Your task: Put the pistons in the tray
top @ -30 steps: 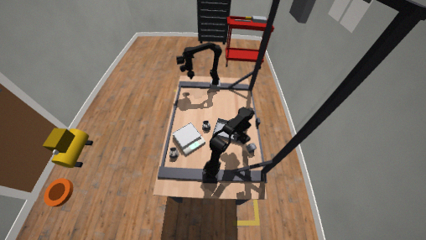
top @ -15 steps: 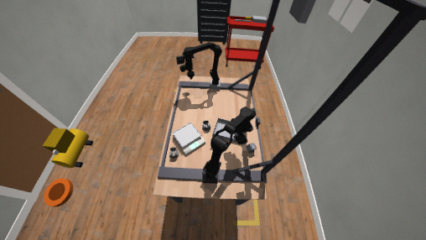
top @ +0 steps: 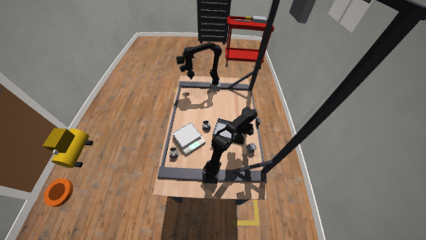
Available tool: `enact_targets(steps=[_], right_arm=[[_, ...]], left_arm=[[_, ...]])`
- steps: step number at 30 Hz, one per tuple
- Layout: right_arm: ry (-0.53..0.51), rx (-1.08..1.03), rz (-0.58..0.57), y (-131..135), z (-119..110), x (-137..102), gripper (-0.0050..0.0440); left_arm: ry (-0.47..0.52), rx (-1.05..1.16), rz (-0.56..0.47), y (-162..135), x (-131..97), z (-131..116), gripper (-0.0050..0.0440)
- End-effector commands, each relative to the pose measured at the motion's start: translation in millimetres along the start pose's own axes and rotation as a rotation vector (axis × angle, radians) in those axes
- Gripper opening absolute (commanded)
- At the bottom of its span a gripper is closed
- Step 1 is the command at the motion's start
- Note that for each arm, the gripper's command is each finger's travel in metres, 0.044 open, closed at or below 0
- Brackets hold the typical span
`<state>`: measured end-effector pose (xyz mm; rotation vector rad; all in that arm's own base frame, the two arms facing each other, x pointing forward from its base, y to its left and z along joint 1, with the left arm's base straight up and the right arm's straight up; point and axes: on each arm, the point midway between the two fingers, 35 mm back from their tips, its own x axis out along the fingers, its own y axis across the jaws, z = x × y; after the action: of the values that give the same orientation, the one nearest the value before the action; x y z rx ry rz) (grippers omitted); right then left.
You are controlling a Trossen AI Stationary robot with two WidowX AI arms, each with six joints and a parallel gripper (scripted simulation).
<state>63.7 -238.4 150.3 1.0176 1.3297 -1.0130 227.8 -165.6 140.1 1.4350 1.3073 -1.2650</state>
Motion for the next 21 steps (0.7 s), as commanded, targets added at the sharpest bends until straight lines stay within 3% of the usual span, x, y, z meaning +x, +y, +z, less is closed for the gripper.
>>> enact_targets(steps=[1,14,21], right_arm=[[-0.032,0.001,0.002,0,5,-8,0.0400],[-0.032,0.001,0.002,0,5,-8,0.0400],[-0.032,0.001,0.002,0,5,-8,0.0400]], left_arm=[[-0.008,0.075,0.046,4,-13,1,0.0158],[0.057,0.427,0.058,4,-11,2,0.0158],[0.060,0.431,0.049,1,-2,-1,0.0158]])
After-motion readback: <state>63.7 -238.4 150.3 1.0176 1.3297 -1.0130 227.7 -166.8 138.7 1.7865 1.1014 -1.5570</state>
